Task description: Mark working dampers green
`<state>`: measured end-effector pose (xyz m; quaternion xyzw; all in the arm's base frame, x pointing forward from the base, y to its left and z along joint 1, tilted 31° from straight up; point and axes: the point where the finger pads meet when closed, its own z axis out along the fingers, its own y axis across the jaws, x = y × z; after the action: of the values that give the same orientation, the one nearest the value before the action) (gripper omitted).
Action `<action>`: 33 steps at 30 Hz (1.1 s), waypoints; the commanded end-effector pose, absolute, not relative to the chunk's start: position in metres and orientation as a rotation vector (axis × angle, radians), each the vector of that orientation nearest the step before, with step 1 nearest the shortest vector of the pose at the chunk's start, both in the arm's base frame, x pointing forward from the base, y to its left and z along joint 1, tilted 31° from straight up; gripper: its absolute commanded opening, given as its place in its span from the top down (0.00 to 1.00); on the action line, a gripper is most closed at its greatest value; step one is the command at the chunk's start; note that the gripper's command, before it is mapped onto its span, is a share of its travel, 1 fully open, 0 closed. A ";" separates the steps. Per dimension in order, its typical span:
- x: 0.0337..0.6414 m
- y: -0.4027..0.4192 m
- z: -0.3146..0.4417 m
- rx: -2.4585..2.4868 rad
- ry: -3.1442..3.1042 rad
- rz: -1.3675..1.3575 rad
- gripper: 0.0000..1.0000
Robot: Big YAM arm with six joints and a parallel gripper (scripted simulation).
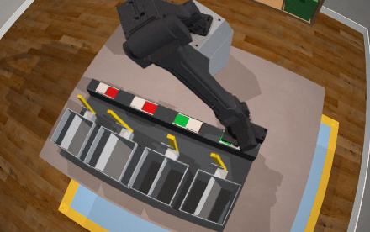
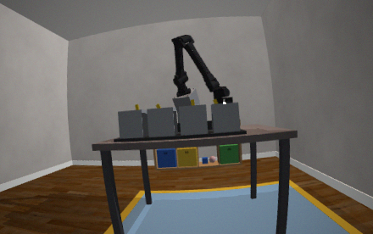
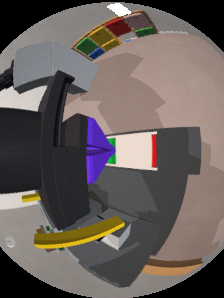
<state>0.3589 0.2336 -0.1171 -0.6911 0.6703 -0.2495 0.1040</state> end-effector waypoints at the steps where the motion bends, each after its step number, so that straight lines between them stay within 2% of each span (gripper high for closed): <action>1: 0.357 0.243 -0.124 -2.052 1.971 -0.729 1.00; 33: 0.357 0.246 -0.124 -2.052 1.971 -0.728 1.00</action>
<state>0.3589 0.2357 -0.1175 -0.6915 0.6699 -0.2495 0.1037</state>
